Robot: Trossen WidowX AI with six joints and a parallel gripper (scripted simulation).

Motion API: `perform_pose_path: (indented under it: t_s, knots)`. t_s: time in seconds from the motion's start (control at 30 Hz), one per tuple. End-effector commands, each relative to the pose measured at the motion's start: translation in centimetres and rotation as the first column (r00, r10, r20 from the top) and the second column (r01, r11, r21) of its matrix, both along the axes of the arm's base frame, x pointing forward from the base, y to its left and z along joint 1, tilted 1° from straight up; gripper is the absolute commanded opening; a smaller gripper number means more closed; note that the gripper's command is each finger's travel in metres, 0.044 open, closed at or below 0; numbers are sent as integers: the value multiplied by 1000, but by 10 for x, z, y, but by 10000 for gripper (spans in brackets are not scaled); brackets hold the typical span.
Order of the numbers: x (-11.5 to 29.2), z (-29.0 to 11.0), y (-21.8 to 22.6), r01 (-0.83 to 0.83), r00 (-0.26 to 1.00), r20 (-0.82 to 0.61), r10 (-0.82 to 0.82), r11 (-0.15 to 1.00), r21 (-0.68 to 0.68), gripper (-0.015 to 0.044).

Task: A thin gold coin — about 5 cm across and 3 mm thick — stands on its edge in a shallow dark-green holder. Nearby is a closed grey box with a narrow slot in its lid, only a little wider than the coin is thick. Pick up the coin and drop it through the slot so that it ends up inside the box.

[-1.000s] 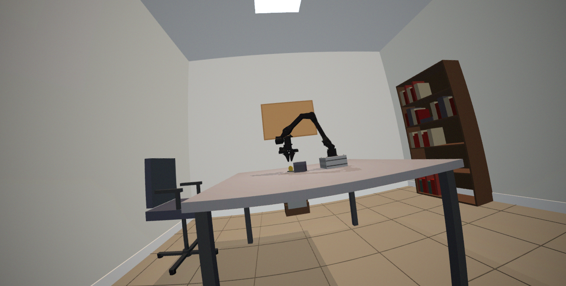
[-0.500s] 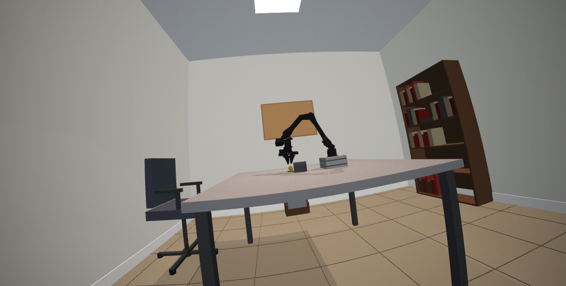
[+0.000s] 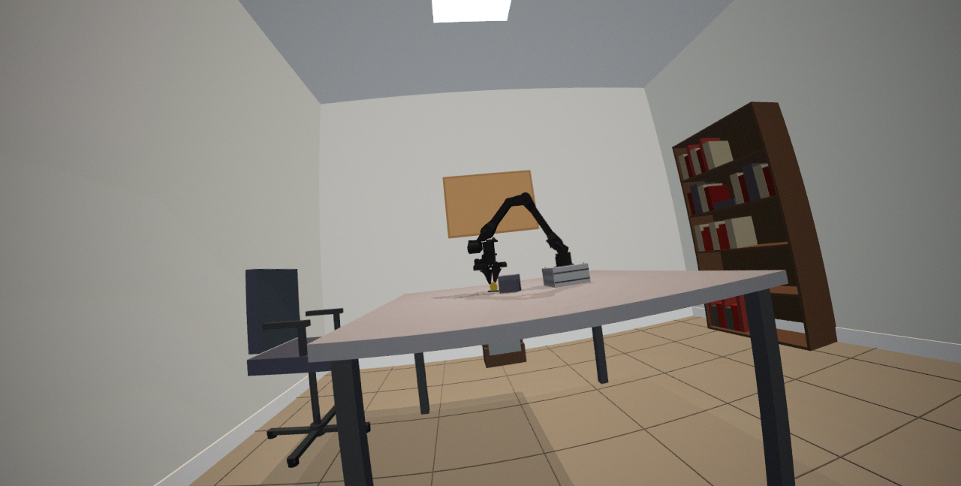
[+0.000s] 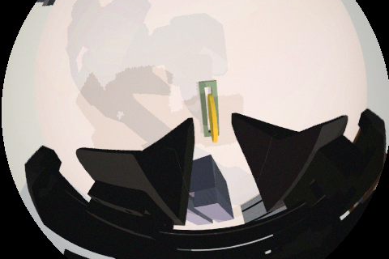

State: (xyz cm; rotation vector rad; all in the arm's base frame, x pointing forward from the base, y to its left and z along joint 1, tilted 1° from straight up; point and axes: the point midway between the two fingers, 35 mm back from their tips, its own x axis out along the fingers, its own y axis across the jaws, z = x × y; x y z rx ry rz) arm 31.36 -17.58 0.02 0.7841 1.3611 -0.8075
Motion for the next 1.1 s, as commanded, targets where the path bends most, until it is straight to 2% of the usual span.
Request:
perform_pose_path:
  t_s: [0.0,0.5,0.7,1.07]
  knots:
    - [-2,-11,2,3,1000,-12,-3,1000,12,161]
    - [-3,-30,2,3,1000,-12,-3,1000,12,161]
    - [-3,-30,2,3,1000,-12,-3,1000,12,3]
    - [-2,-29,2,3,1000,-12,-3,1000,12,0]
